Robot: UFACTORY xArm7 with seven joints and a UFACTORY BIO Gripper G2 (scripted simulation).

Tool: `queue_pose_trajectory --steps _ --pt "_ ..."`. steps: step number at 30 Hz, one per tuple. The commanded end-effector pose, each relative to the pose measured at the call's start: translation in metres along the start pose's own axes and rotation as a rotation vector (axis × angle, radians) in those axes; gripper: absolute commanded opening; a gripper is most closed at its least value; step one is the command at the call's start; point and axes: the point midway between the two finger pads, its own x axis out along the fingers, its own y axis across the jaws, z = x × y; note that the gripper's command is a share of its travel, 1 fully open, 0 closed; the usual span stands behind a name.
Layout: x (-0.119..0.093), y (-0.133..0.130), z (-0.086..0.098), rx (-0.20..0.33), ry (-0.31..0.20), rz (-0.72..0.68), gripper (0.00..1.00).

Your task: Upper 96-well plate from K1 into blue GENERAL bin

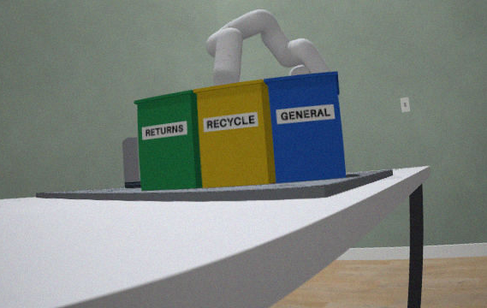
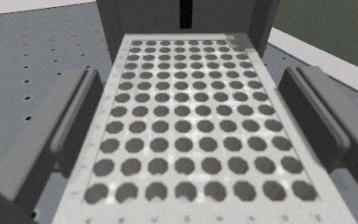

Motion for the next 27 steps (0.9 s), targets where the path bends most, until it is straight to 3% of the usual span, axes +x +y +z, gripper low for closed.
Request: queue_pose_trajectory --steps 1,27 --pt "0.0011 -0.0001 0.0014 0.0 -0.003 0.0 0.0" --pt "0.0011 -0.0001 0.004 0.0 -0.003 0.0 0.0"
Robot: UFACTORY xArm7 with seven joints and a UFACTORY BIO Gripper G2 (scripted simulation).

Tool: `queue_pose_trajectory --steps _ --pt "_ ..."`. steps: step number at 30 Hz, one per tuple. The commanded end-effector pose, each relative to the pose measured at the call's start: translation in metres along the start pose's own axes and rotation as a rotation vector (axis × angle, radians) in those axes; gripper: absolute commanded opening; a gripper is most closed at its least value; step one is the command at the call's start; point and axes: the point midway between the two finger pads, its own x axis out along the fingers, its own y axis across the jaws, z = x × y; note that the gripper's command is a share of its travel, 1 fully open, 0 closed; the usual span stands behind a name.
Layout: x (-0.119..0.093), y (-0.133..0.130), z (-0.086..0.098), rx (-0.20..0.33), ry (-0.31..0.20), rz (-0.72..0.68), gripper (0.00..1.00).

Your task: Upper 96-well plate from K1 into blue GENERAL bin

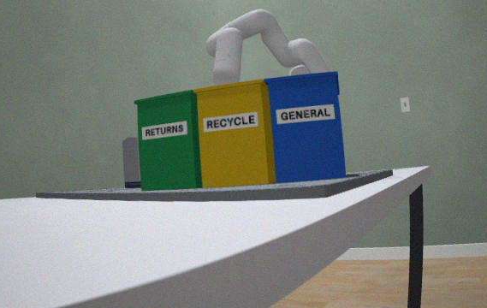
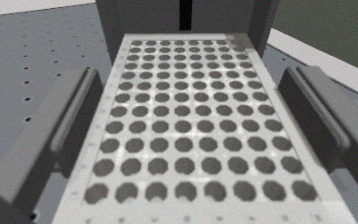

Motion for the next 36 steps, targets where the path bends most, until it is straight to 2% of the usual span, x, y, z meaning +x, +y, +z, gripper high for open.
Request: queue_pose_trajectory --steps 1,36 --pt "0.001 0.0 0.003 0.0 -0.002 0.0 0.0" --pt "0.001 0.0 0.021 0.0 -0.002 0.0 0.0"
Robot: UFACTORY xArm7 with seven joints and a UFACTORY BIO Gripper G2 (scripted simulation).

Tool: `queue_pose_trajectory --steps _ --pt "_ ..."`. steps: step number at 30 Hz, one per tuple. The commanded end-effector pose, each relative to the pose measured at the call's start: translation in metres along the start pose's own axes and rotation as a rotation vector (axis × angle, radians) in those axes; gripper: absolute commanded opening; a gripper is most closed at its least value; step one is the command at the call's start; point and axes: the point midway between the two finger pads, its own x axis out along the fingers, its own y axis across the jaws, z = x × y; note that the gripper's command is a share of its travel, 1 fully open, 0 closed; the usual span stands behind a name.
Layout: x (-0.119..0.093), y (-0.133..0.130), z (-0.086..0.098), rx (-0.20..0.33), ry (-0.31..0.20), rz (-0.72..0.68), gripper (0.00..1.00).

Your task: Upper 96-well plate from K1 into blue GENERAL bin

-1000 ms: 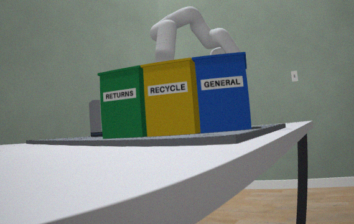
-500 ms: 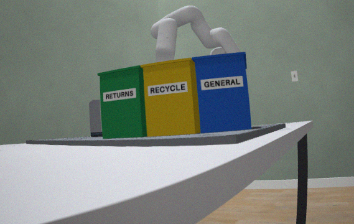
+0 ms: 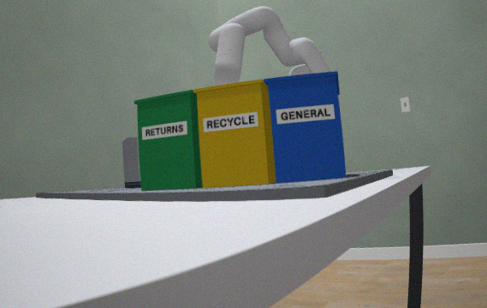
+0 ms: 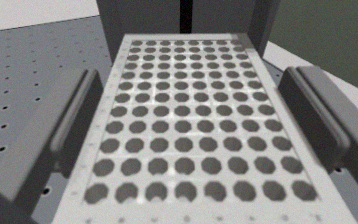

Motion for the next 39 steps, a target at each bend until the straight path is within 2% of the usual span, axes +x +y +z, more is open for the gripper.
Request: queue_pose_trajectory --steps 1,39 --pt "0.001 0.0 0.002 0.0 -0.003 0.0 0.0" --pt "0.001 0.0 0.055 0.0 -0.003 0.0 0.0"
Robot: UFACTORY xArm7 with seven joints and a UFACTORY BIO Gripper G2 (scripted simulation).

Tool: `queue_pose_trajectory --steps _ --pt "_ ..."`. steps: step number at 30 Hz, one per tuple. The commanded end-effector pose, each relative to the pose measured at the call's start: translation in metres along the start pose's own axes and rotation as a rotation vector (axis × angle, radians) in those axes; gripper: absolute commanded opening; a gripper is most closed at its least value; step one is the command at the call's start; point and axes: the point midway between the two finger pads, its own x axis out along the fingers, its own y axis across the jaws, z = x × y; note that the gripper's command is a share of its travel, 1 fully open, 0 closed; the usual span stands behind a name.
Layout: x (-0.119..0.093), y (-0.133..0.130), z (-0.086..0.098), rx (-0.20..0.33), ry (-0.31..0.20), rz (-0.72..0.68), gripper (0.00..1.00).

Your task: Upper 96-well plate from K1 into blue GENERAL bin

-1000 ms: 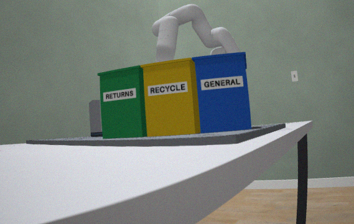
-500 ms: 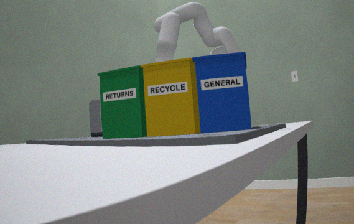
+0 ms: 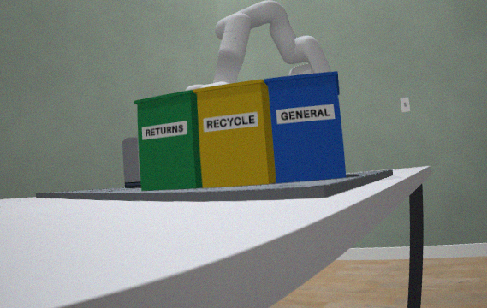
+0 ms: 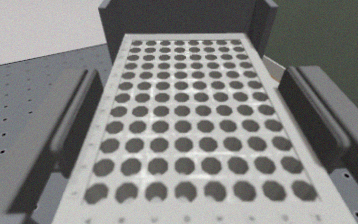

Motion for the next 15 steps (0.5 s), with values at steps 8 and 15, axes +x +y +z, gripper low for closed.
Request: queue_pose_trajectory --steps 8,15 --pt "0.001 0.0 0.02 0.0 -0.003 0.0 0.0" --pt "0.001 0.0 0.028 0.0 -0.003 0.0 0.0"
